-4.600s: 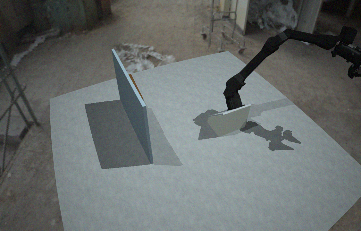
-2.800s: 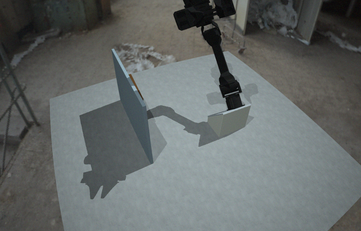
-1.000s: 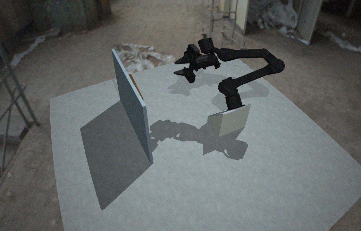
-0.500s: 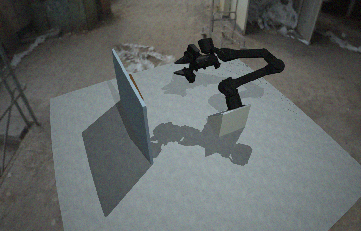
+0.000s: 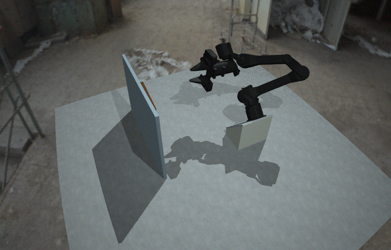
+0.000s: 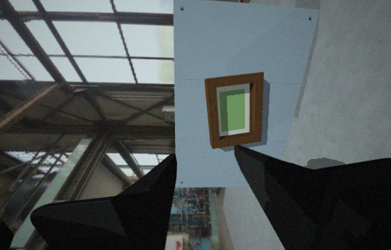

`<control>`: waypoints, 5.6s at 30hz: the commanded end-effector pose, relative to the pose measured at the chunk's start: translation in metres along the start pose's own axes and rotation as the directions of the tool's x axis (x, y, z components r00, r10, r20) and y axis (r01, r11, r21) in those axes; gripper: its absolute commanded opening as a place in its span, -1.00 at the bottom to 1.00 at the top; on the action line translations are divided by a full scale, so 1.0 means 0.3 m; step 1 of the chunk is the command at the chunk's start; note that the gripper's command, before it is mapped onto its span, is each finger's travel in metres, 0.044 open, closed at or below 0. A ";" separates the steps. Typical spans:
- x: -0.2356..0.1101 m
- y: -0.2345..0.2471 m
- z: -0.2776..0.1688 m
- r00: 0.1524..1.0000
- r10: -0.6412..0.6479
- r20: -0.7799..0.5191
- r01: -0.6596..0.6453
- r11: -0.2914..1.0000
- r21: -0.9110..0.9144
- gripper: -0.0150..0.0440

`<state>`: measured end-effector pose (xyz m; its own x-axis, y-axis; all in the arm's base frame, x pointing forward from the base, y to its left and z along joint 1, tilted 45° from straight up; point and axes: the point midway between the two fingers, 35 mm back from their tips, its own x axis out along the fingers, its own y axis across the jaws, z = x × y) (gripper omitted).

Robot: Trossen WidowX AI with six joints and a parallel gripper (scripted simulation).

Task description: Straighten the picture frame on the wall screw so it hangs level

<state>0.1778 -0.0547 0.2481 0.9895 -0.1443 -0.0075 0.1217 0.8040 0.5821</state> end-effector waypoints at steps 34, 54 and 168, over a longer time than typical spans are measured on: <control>0.000 0.000 -0.002 1.000 0.002 -0.003 -0.002 1.000 0.007 0.39; 0.198 -0.116 -0.017 1.000 0.003 -0.001 -0.003 1.000 0.007 0.39; 0.627 -0.131 -0.031 1.000 0.007 0.004 -0.007 1.000 0.010 0.39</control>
<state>0.3600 -0.1069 0.2160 0.9908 -0.1356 -0.0011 0.1104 0.8022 0.5868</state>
